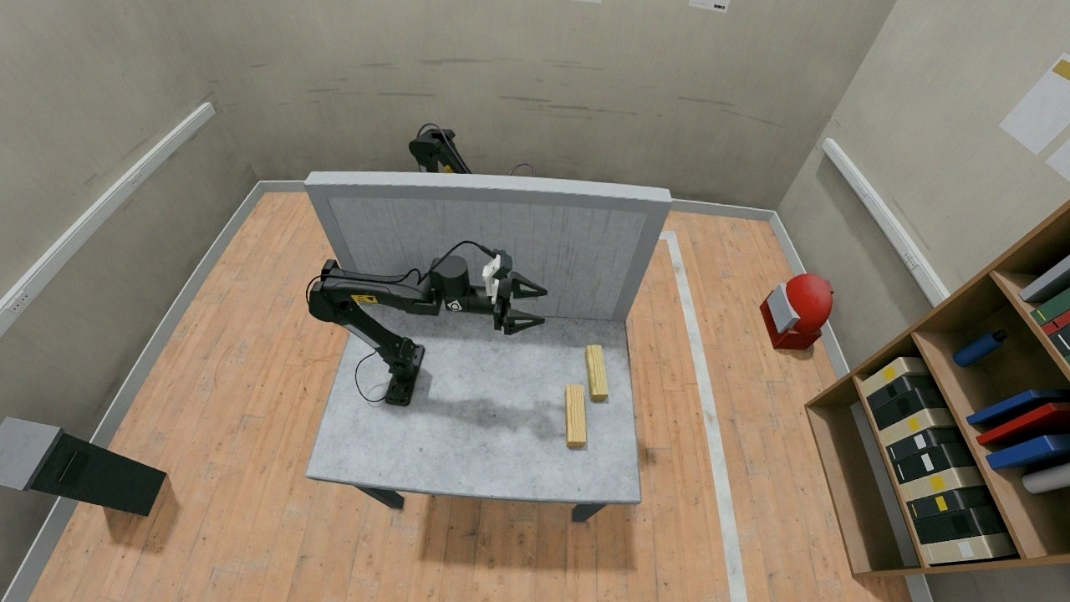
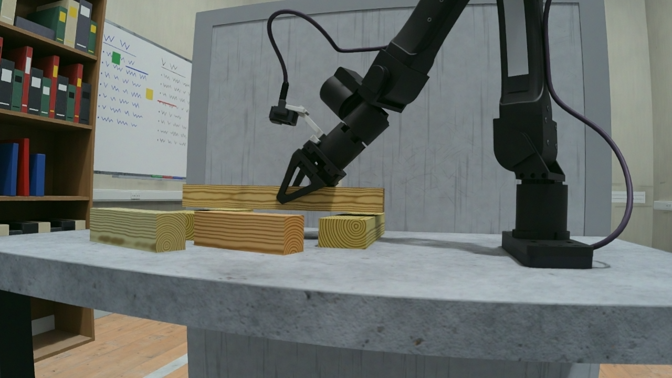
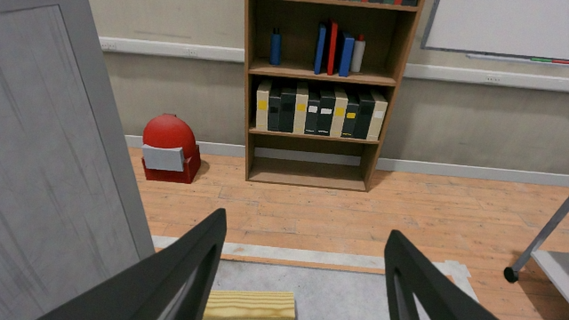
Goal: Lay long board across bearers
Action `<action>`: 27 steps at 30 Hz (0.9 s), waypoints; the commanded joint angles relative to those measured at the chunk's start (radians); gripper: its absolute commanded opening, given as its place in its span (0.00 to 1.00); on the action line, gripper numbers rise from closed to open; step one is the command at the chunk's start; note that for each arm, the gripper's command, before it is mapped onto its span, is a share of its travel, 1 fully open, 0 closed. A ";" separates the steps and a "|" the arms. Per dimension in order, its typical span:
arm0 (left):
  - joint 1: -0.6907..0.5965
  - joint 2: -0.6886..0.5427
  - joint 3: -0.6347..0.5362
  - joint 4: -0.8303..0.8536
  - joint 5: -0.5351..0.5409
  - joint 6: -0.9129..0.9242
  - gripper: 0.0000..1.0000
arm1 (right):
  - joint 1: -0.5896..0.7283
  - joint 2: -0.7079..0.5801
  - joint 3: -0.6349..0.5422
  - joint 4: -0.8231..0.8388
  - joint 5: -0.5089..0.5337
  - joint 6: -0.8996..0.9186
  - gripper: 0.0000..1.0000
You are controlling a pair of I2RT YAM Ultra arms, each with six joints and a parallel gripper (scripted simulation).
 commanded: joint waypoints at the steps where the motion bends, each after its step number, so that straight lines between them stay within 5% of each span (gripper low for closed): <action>1: -0.013 -0.022 0.040 0.092 -0.026 0.009 0.00 | 0.004 -0.007 0.017 0.006 -0.012 -0.001 0.75; 17: 0.000 0.004 -0.005 0.124 -0.024 -0.007 0.00 | 0.004 -0.007 0.017 0.006 -0.012 -0.001 0.75; 18: -0.008 -0.024 0.015 0.128 -0.025 0.013 0.75 | 0.004 -0.007 0.017 0.006 -0.012 -0.001 0.75; 27: -0.007 0.023 -0.007 0.135 -0.024 0.017 0.75 | 0.004 -0.007 0.017 0.006 -0.012 -0.001 0.75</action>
